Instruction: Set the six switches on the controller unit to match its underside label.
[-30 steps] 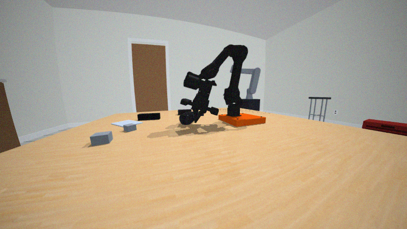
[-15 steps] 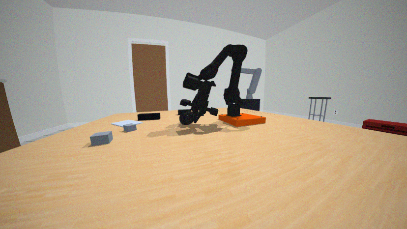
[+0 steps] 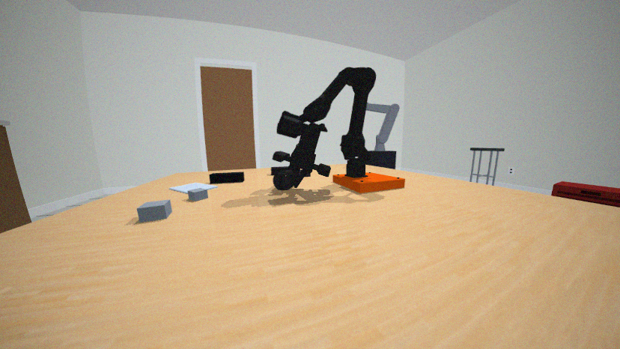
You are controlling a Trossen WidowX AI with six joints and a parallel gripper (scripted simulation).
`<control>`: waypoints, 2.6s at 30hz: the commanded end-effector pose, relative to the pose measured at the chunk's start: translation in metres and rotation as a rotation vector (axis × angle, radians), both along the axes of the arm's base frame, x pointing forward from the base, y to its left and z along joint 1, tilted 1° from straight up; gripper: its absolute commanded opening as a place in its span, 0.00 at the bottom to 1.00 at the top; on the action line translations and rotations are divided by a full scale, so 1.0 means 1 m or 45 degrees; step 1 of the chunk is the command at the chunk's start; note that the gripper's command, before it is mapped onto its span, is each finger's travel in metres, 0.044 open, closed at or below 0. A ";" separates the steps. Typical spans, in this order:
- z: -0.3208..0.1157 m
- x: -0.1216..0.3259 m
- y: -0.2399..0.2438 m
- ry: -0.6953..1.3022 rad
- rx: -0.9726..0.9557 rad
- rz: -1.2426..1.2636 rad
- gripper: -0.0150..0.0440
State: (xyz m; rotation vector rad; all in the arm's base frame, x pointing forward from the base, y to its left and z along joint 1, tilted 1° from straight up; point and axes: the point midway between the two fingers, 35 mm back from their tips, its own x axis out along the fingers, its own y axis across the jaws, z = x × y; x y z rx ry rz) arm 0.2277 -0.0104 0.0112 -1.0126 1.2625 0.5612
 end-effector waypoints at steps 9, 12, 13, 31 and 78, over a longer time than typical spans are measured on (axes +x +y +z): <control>0.001 0.009 -0.002 -0.003 0.005 0.006 0.25; 0.002 0.013 -0.004 -0.004 0.005 0.006 0.25; 0.002 0.014 -0.005 -0.004 0.005 0.006 0.25; 0.054 -0.001 0.007 -0.005 0.006 -0.052 0.25; 0.059 -0.013 -0.106 0.314 0.191 -0.069 0.25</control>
